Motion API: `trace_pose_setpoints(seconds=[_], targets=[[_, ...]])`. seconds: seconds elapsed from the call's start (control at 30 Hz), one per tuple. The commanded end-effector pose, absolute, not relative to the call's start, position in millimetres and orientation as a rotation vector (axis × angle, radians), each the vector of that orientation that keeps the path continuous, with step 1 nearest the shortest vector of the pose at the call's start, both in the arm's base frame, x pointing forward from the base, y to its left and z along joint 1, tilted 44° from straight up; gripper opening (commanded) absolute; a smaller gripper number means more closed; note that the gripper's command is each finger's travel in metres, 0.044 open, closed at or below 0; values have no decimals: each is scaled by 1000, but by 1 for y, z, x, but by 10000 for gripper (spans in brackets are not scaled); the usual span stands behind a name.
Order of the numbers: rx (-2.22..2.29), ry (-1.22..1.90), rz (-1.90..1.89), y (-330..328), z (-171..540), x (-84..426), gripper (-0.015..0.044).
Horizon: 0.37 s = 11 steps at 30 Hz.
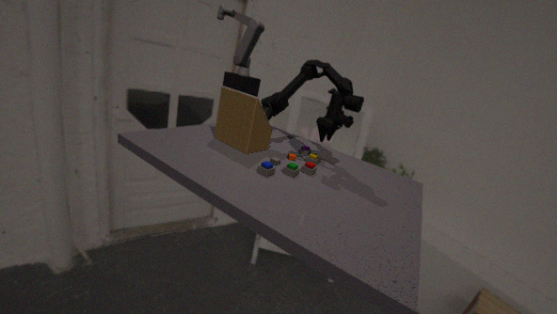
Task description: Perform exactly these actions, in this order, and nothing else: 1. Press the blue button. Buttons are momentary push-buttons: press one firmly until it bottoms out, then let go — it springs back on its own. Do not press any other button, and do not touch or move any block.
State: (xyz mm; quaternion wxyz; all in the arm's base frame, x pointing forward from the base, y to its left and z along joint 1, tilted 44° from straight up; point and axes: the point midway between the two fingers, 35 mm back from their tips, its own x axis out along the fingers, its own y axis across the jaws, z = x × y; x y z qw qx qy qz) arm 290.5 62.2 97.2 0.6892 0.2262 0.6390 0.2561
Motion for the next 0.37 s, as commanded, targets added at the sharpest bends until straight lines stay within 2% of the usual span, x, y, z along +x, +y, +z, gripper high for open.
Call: trace_pose_setpoints(seconds=[0.0,0.13,0.33], targets=[[541,1429,604,105,144,258,400],[563,1432,639,131,173,230,400],[563,1432,639,131,173,229,400]])
